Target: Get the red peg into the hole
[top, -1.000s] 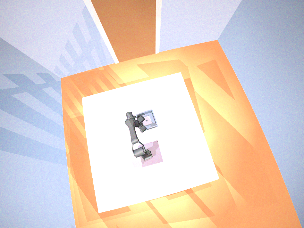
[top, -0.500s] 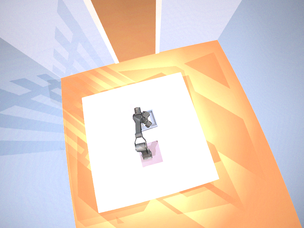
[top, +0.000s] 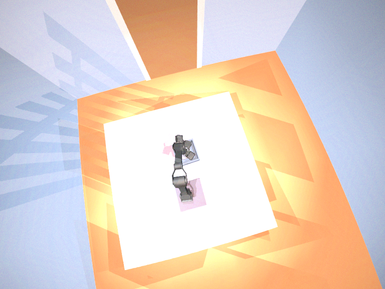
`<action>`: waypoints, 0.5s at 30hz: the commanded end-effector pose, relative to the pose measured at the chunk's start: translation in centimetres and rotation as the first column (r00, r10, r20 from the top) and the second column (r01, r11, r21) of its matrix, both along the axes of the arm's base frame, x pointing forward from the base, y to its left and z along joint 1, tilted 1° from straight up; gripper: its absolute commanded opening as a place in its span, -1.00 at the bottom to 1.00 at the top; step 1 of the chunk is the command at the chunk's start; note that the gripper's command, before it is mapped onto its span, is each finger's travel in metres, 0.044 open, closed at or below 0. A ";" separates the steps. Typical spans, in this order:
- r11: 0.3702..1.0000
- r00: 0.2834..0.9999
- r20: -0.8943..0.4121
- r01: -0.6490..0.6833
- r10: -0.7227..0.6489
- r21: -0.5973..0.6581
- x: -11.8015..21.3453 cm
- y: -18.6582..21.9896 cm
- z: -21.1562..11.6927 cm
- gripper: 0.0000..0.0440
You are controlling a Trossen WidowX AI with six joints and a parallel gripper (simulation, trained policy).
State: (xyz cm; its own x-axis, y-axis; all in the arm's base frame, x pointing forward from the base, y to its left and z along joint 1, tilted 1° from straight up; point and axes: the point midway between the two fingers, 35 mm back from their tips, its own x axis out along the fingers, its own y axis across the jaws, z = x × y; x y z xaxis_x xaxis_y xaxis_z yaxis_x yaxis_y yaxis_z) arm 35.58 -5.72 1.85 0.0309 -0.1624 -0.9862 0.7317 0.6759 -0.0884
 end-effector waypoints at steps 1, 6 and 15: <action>1.000 1.000 0.013 -0.022 0.021 0.009 1.1 -0.6 0.2 -0.14; 0.999 1.000 0.023 -0.015 0.014 0.041 2.7 -0.9 0.8 0.45; 0.993 0.996 0.083 -0.027 0.018 0.113 6.5 -0.8 2.5 1.00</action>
